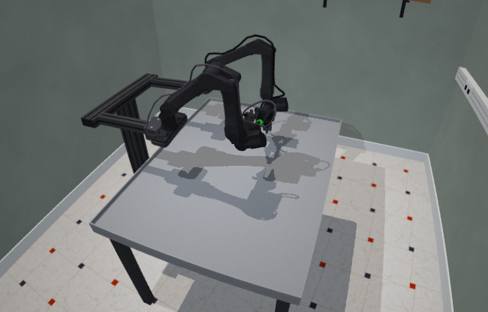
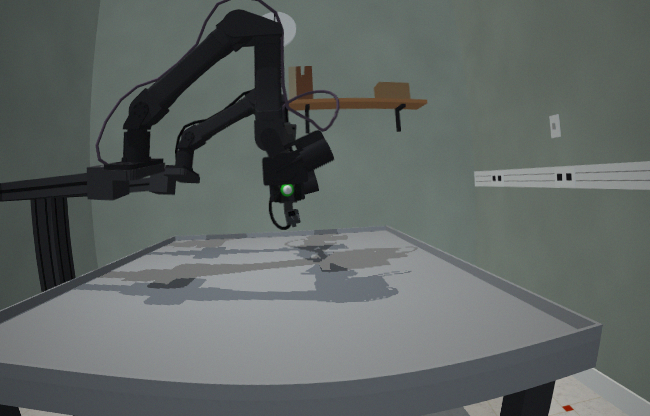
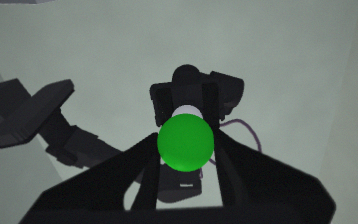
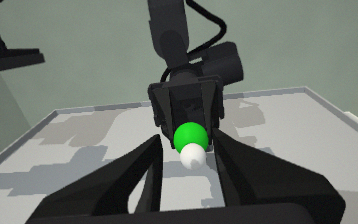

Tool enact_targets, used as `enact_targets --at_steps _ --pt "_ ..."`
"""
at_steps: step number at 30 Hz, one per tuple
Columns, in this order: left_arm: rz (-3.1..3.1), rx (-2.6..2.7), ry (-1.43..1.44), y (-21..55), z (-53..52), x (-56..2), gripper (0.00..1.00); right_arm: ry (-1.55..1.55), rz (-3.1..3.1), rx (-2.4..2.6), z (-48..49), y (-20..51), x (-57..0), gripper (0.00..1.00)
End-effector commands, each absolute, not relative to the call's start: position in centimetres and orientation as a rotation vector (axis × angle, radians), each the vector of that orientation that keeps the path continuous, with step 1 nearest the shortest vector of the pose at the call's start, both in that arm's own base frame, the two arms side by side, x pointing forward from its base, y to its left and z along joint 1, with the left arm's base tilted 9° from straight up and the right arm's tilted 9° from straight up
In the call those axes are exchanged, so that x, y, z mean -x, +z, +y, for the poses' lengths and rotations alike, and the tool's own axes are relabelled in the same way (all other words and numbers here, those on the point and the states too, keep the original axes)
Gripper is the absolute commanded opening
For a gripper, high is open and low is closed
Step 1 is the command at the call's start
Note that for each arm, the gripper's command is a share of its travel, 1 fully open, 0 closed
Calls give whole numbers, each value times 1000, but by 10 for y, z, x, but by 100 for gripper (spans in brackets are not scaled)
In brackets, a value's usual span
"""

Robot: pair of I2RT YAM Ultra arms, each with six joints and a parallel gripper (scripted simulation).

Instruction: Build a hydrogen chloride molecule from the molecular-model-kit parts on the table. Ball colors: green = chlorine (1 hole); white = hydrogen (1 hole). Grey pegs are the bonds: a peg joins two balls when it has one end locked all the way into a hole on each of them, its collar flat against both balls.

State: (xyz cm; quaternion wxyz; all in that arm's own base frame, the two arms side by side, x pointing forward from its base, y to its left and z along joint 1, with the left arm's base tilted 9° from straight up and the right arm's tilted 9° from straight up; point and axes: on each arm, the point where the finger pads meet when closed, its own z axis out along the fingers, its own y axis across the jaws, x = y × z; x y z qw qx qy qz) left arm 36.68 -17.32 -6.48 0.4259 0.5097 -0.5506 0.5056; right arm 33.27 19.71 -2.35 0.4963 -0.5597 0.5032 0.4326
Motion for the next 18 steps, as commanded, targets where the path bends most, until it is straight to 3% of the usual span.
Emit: enact_targets --at_steps 1,18 --pt "-1391 -1234 1293 -52 -175 -374 0 1067 1179 1387 202 -17 -336 36" --pt "-1391 -1234 1293 -52 -175 -374 0 1057 1185 1378 198 -14 -340 36"
